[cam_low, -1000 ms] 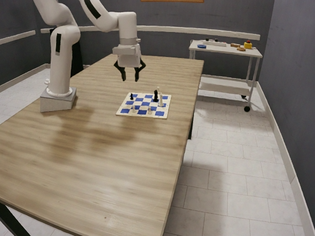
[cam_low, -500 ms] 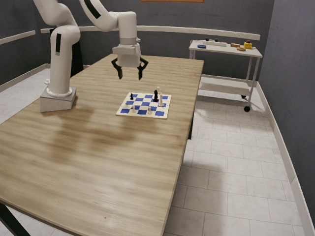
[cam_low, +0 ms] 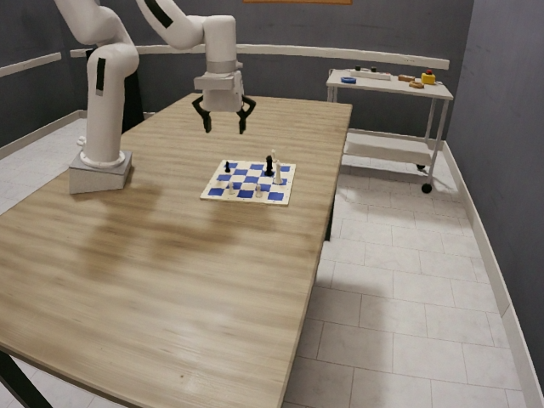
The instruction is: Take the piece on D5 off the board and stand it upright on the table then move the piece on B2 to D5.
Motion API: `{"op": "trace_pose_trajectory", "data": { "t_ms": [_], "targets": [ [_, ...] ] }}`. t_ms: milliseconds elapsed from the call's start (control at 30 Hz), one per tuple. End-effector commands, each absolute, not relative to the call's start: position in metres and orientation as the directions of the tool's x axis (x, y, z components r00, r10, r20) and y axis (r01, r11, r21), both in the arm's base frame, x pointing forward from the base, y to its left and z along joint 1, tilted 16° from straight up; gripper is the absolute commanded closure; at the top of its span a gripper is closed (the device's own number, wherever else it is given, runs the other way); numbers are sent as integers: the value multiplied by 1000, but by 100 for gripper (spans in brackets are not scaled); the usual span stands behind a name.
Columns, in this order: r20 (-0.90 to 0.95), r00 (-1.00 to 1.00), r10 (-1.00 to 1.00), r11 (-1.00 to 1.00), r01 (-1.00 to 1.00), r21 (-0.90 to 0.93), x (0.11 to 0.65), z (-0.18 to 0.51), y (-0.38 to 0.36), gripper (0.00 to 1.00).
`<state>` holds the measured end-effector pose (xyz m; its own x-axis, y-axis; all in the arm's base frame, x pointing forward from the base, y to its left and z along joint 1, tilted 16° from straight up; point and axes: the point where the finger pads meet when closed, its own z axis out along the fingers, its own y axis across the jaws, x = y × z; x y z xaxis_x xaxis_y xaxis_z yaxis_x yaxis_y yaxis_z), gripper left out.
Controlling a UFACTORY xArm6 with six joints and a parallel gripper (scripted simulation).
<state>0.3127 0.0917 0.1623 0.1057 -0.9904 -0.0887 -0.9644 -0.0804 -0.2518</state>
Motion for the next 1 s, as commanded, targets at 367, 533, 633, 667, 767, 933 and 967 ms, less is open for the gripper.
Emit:
{"op": "trace_pose_trajectory", "data": {
  "t_ms": [367,533,633,667,767,933,967],
  "targets": [
    [-89,106,-990,-80,-964,-254,299,220,85,0],
    [-89,106,-990,-80,-964,-254,298,226,85,0],
    [-89,106,-990,-80,-964,-254,297,227,84,0],
    [-89,106,-990,-80,-964,-254,297,227,84,0],
    [-89,106,-990,-80,-964,-254,297,227,84,0],
    [-89,106,-990,-80,-964,-254,297,227,84,0],
    [-89,106,-990,-80,-964,-254,297,227,84,0]
  ]
}}
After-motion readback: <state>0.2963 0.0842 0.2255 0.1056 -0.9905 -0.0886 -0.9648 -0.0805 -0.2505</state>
